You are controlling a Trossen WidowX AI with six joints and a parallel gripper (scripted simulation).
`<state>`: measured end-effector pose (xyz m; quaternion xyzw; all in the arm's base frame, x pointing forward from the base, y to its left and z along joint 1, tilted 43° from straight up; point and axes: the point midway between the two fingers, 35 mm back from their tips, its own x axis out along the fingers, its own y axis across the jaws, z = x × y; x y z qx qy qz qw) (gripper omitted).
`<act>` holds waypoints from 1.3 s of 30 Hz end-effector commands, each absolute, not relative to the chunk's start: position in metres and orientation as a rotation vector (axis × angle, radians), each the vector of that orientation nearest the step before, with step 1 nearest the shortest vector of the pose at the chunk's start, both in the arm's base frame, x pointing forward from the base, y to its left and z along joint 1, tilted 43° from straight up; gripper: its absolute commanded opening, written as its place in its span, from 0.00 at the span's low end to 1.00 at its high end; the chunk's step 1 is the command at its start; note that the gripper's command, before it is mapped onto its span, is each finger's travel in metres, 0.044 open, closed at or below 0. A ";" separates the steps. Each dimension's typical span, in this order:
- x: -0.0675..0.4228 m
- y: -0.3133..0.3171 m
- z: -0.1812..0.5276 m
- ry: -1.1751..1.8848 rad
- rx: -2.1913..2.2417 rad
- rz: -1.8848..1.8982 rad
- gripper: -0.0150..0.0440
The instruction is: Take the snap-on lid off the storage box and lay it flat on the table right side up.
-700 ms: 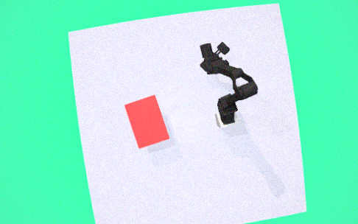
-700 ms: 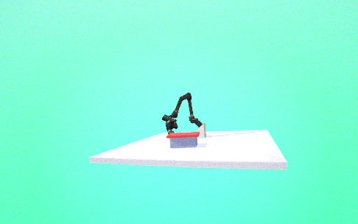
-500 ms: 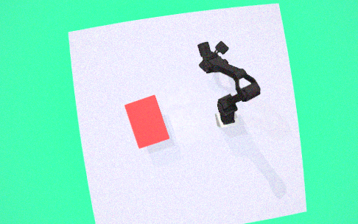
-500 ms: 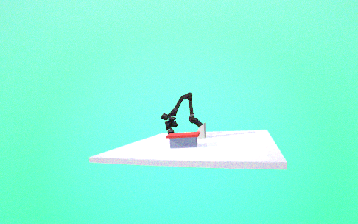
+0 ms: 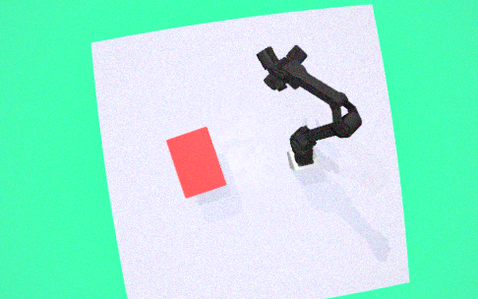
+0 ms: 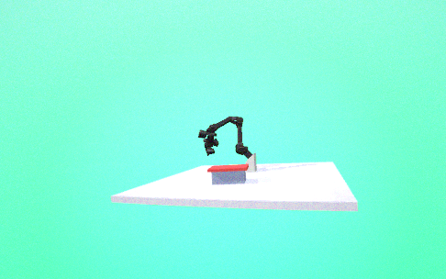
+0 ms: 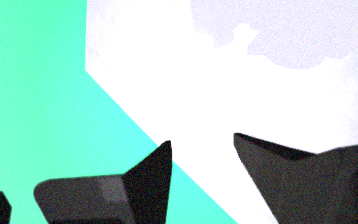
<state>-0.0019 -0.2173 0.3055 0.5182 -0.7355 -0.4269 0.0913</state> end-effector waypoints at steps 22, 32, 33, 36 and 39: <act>0.184 -0.165 0.236 -0.613 1.500 -1.352 0.65; 0.249 -0.090 0.184 0.002 1.167 -1.039 0.65; 0.254 -0.082 0.179 0.052 1.127 -0.999 0.65; 0.264 -0.054 0.164 0.190 0.998 -0.871 0.65; 0.269 -0.034 0.154 0.272 0.907 -0.780 0.65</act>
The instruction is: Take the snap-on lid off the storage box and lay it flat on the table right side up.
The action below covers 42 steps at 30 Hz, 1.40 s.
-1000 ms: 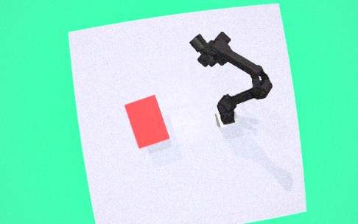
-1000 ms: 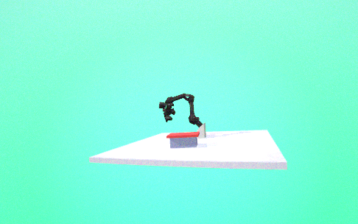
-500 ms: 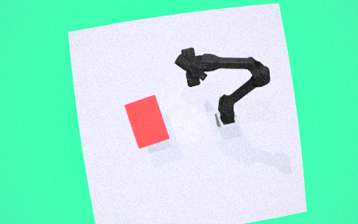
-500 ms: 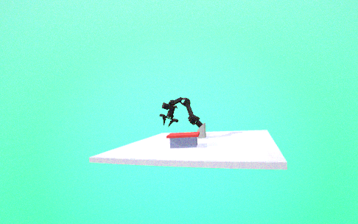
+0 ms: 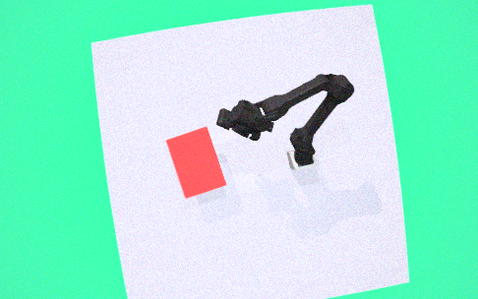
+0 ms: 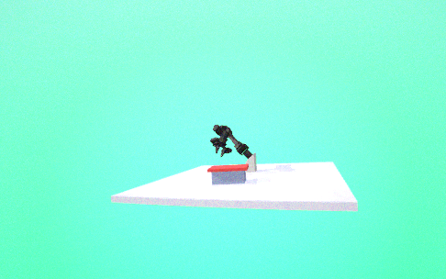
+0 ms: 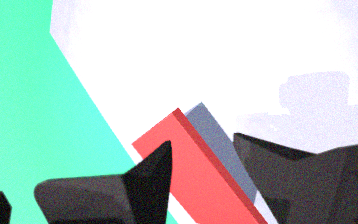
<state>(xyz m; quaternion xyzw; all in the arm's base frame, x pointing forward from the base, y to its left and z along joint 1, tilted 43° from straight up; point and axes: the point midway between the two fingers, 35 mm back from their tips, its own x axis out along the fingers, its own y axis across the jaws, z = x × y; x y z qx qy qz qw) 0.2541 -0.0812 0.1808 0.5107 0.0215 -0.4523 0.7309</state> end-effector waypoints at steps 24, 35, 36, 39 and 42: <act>0.275 -0.029 0.106 0.394 0.747 -0.617 0.65; 0.278 -0.043 0.093 0.389 0.744 -0.616 0.65; 0.279 -0.043 0.092 0.389 0.744 -0.616 0.65; 0.283 -0.045 0.090 0.391 0.742 -0.616 0.65; 0.287 -0.046 0.088 0.391 0.743 -0.616 0.65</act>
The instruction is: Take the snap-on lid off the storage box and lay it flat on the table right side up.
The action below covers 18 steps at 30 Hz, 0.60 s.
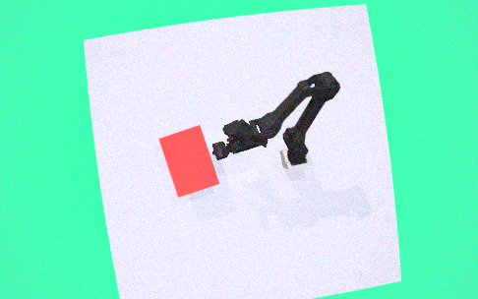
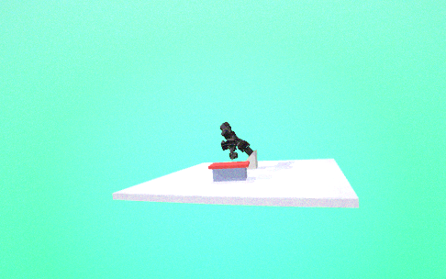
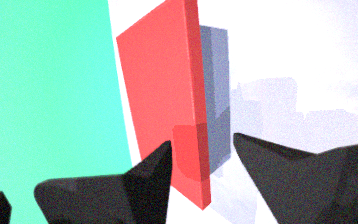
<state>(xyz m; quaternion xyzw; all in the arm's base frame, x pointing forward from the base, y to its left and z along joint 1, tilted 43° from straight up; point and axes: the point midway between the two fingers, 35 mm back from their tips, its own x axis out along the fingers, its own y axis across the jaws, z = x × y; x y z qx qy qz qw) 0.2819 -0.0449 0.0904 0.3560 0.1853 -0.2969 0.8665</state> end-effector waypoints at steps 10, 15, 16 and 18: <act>0.299 -0.052 0.081 0.390 0.743 -0.616 0.65; 0.305 -0.055 0.077 0.390 0.744 -0.616 0.65; 0.306 -0.055 0.076 0.389 0.744 -0.616 0.65; 0.309 -0.057 0.074 0.389 0.744 -0.616 0.65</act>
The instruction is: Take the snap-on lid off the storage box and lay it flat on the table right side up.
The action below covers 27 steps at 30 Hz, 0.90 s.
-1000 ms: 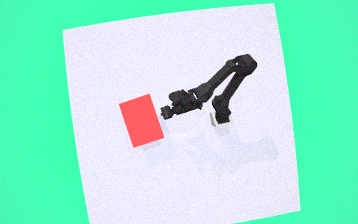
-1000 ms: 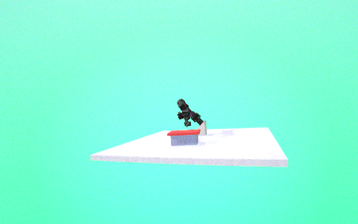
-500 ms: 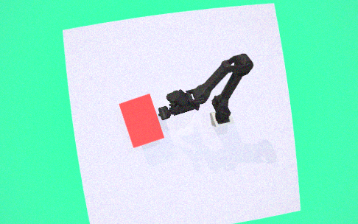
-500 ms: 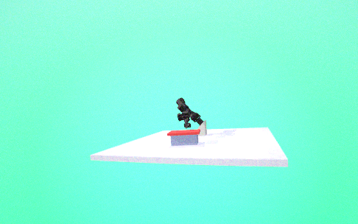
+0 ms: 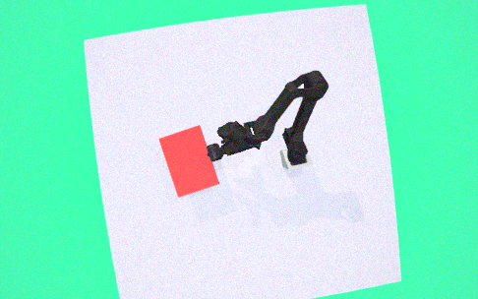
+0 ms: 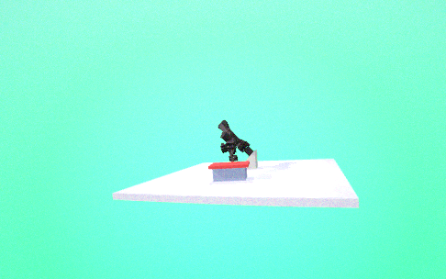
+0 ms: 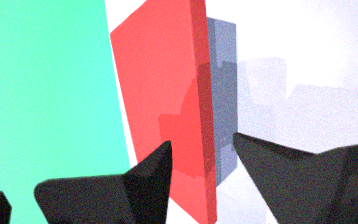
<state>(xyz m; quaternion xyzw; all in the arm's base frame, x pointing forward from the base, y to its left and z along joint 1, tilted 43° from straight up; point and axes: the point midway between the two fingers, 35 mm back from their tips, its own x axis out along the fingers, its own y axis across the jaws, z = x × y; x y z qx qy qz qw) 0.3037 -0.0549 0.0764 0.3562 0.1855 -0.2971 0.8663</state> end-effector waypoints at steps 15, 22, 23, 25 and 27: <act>0.325 -0.067 0.059 0.386 0.743 -0.615 0.65; 0.326 -0.068 0.058 0.386 0.743 -0.615 0.51; 0.326 -0.068 0.058 0.386 0.743 -0.615 0.50; 0.326 -0.068 0.058 0.386 0.743 -0.615 0.47; 0.326 -0.068 0.058 0.386 0.743 -0.615 0.45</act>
